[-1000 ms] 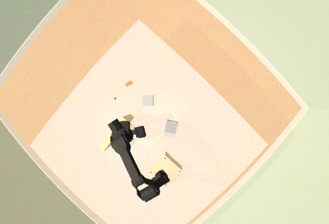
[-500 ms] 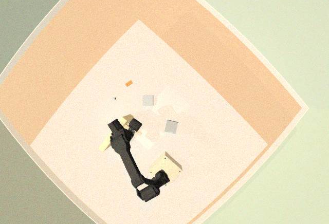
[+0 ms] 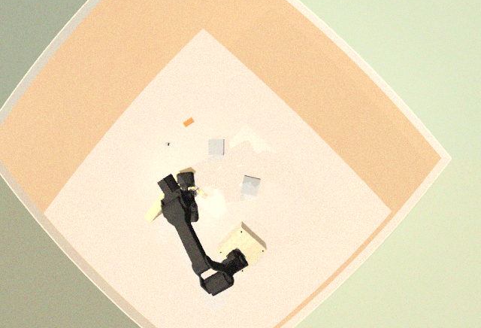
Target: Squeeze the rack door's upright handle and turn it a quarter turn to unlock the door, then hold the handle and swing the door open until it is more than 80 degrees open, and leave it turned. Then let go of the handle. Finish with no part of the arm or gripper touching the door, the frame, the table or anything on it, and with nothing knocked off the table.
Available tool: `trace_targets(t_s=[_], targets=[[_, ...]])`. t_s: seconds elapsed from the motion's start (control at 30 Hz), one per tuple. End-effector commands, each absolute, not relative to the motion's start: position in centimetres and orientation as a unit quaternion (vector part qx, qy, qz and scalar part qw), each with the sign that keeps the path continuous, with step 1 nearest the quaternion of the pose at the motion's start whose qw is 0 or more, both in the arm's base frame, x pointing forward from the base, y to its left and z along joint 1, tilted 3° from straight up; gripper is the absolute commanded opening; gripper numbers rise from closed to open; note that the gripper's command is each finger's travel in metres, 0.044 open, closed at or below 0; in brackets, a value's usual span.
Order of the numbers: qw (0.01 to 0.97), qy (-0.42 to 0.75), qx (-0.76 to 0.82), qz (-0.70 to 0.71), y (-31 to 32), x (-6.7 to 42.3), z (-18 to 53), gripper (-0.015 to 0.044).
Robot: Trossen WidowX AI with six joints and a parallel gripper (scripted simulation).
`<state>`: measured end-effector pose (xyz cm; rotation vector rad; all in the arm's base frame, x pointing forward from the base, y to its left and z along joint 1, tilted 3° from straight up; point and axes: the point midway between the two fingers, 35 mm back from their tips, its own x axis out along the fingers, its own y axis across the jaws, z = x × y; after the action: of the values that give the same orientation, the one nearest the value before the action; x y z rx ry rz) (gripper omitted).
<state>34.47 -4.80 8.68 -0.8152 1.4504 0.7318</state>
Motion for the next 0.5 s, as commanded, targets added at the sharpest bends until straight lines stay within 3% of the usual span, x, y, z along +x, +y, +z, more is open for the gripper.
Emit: trace_targets(t_s=[0.0,0.47], targets=[[0.554,0.573,-0.441,0.413,-4.67,34.44,8.58,0.0283],[0.381,0.408,-0.597,0.576,-4.67,34.44,8.58,0.0283]])
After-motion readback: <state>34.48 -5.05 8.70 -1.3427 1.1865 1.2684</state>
